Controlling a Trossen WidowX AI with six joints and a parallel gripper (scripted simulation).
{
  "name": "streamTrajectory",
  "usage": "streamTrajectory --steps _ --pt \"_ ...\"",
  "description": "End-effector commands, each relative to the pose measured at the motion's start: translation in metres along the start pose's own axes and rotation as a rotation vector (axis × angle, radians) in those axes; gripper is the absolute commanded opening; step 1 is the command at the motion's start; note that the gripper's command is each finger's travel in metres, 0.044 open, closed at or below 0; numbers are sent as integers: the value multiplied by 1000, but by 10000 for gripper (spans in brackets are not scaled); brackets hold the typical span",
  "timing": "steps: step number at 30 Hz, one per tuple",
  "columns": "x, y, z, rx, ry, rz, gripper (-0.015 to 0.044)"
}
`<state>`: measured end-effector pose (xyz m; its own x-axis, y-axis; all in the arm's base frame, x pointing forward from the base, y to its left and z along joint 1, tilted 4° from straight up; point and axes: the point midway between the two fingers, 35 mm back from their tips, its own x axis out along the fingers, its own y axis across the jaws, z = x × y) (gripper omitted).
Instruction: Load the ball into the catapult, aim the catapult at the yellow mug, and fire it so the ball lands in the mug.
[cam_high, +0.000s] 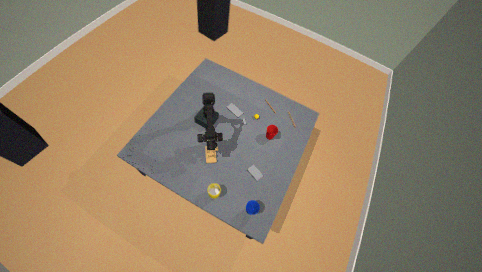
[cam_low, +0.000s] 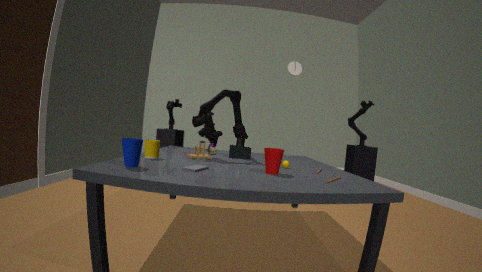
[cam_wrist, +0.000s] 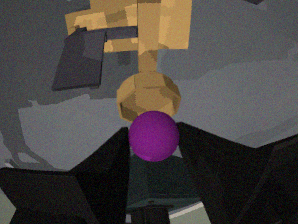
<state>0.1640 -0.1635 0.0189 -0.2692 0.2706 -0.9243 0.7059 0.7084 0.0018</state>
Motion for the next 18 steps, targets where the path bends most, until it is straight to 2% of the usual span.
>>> streamTrajectory --steps 1,11,18 --pt "6 0 1 0 4 1 0" --pt "7 0 2 0 0 0 0" --pt "7 0 2 0 0 0 184"
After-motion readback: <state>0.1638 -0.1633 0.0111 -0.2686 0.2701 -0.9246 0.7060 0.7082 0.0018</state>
